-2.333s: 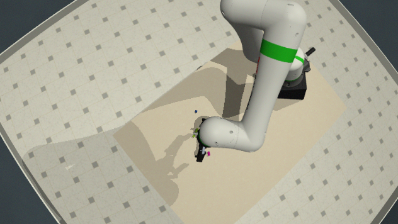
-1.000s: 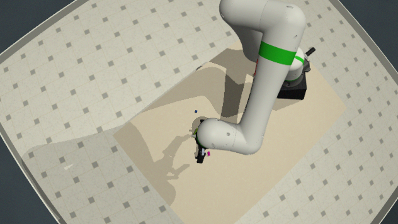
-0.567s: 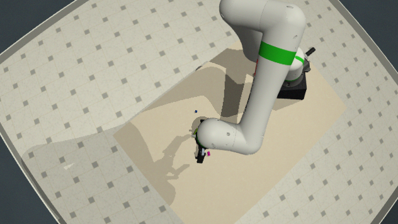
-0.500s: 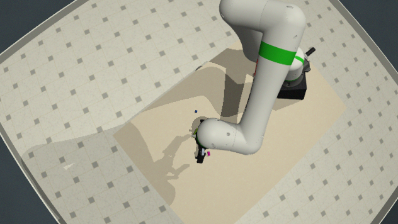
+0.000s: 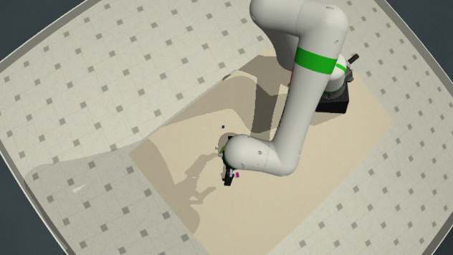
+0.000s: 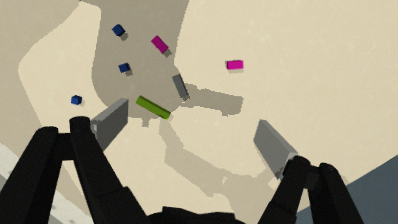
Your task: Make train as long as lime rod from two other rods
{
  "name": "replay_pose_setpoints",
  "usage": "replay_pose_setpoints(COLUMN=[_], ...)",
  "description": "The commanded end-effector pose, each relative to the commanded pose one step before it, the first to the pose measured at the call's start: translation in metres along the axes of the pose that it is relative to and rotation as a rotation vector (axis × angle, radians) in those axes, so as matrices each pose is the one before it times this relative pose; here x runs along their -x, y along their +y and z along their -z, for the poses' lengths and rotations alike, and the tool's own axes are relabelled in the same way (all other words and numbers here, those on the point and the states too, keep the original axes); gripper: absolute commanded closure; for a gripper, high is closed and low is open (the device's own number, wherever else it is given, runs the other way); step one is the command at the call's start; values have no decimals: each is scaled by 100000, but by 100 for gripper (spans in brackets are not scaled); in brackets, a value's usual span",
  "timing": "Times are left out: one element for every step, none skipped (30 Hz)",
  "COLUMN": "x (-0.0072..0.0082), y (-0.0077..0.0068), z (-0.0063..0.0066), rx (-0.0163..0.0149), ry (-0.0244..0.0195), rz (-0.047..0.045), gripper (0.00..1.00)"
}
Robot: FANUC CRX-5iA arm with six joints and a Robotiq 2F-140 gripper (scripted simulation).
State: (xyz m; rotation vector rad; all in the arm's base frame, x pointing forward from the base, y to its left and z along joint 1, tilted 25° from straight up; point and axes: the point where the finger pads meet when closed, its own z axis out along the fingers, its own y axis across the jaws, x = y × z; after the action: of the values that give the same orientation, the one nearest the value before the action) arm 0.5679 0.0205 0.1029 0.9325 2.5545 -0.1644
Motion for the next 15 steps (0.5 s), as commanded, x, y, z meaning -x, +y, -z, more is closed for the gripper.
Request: replay_pose_setpoints(x=[9, 0, 0, 0, 0, 0, 0, 0, 0, 0, 0, 0, 0, 86, 477], y=[19, 0, 0, 0, 0, 0, 0, 0, 0, 0, 0, 0, 0, -126, -713], z=[18, 0, 0, 0, 0, 0, 0, 0, 0, 0, 0, 0, 0, 45, 255], rx=[32, 0, 0, 0, 0, 0, 0, 0, 0, 0, 0, 0, 0, -6, -29], ry=[-27, 0, 0, 0, 0, 0, 0, 0, 0, 0, 0, 0, 0, 5, 27], rz=[1, 0, 0, 0, 0, 0, 0, 0, 0, 0, 0, 0, 0, -5, -27], gripper=[0, 0, 0, 0, 0, 0, 0, 0, 0, 0, 0, 0, 0, 0, 0])
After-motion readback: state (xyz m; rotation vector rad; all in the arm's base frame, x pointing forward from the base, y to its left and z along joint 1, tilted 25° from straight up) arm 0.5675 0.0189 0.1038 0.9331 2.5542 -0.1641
